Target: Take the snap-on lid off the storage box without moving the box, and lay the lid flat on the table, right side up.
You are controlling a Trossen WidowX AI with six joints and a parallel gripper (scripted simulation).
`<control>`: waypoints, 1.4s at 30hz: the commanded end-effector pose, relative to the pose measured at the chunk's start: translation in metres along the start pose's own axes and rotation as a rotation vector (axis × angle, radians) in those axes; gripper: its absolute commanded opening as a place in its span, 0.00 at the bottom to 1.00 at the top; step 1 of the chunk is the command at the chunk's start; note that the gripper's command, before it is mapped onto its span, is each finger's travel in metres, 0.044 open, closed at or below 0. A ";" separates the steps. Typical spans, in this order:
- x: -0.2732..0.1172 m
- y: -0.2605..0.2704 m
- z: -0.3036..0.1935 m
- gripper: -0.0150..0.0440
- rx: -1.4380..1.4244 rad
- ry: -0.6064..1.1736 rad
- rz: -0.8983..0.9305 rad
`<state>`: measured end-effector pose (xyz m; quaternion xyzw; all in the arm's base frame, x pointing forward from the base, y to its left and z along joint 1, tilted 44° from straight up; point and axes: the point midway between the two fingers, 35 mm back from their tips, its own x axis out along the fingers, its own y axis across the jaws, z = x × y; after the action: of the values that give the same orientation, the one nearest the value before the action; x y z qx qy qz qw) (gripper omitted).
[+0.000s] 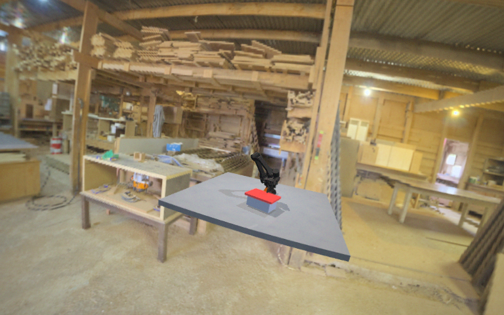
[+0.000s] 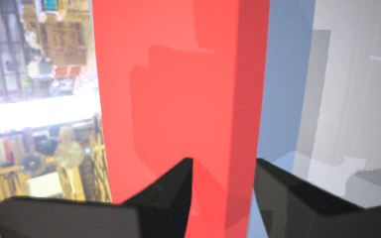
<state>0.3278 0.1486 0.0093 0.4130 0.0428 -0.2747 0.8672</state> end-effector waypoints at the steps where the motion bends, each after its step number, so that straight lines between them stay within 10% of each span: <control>1: -0.005 0.005 0.000 0.25 0.005 -0.002 0.012; 42: -0.011 0.011 0.000 0.25 0.005 -0.001 0.012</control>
<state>0.3258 0.1540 0.0152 0.4122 0.0431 -0.2750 0.8675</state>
